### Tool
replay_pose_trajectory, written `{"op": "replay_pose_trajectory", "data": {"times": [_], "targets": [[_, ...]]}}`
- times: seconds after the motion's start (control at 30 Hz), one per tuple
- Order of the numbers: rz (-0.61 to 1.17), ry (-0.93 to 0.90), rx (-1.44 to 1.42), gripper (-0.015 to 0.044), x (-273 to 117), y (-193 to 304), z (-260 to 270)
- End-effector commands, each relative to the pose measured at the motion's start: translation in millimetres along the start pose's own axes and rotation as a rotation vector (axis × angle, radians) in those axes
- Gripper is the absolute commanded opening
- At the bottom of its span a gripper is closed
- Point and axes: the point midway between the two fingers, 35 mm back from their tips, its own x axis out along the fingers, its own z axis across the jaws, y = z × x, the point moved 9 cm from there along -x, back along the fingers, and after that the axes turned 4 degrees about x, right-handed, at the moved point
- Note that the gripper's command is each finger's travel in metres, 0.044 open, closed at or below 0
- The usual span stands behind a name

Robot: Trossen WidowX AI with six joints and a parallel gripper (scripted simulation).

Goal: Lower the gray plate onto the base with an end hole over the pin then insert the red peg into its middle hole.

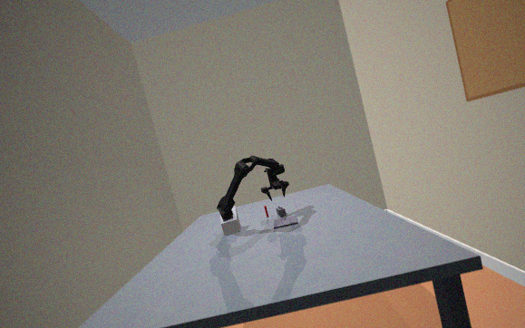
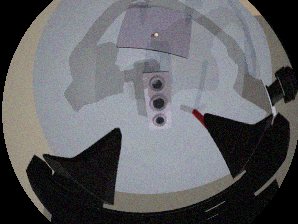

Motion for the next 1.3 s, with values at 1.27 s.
{"op": "replay_pose_trajectory", "data": {"times": [1.27], "targets": [[-0.017,0.001,0.039,0.044,76.6,-0.5,-1.4]]}}
